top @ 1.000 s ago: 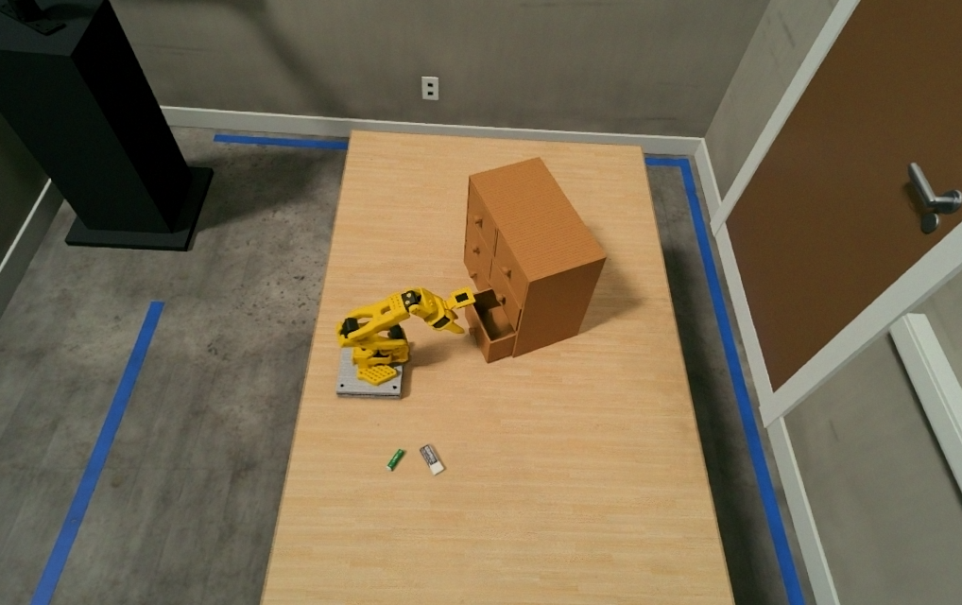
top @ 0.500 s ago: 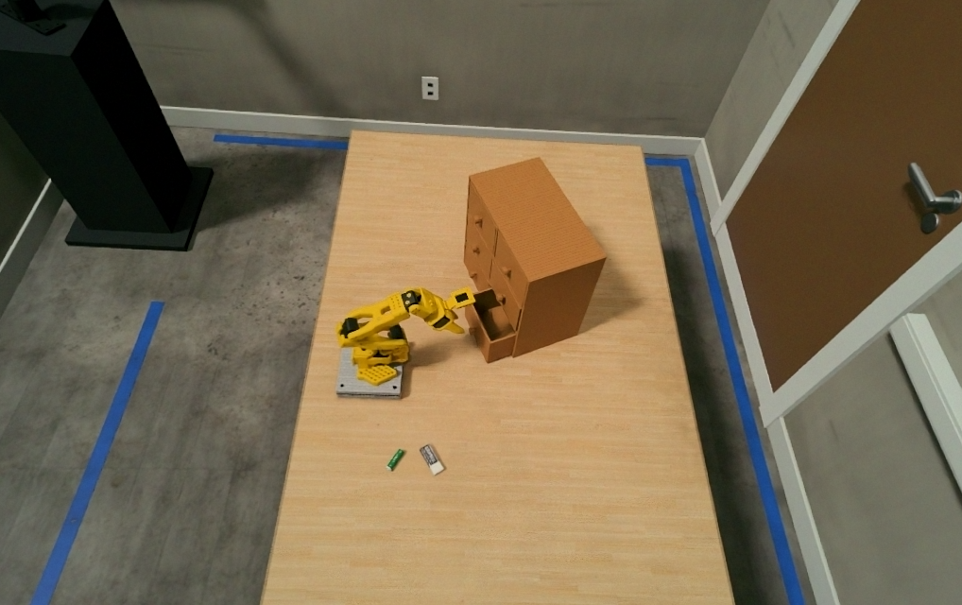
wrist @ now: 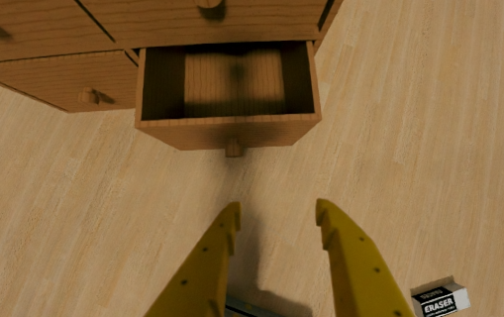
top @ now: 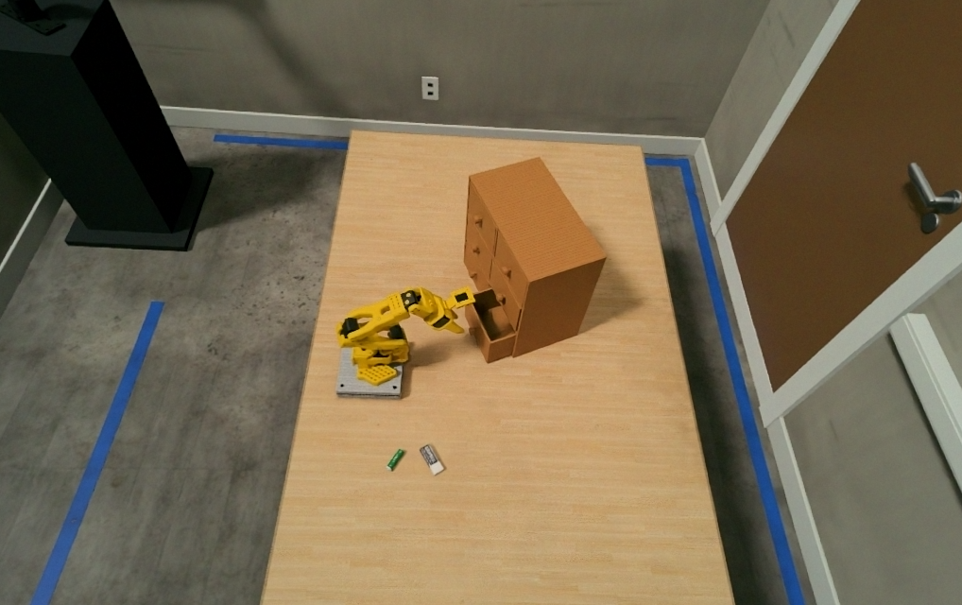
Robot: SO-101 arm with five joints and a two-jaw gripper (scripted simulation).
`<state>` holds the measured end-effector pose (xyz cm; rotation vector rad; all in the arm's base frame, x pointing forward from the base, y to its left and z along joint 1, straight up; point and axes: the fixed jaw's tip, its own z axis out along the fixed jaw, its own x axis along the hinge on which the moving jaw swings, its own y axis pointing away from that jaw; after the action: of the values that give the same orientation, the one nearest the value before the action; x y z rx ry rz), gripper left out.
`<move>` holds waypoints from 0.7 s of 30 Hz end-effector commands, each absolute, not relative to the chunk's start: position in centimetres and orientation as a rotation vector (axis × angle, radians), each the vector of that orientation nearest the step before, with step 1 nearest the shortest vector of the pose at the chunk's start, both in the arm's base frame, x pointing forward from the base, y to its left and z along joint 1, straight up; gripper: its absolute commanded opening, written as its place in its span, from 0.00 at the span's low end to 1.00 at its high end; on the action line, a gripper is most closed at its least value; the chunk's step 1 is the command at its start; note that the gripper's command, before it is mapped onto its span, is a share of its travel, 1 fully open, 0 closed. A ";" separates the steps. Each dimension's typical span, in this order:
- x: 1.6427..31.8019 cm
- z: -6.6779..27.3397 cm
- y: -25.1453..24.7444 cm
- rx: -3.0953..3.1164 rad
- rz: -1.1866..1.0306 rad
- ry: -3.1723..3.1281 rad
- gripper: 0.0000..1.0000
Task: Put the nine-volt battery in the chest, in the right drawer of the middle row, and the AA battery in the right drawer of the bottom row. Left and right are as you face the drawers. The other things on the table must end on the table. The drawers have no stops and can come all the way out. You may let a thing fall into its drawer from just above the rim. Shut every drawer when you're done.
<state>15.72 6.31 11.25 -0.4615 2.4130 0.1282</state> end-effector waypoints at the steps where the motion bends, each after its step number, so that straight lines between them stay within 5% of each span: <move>1: 15.7 14.1 6.1 -0.420 0.140 2.330 0.21; 13: 11.6 23.0 4.5 -0.343 0.175 2.018 0.21; 21: 11.3 23.3 4.4 -0.339 0.176 2.003 0.21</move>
<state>11.31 4.56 23.19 -0.3550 1.9949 0.1803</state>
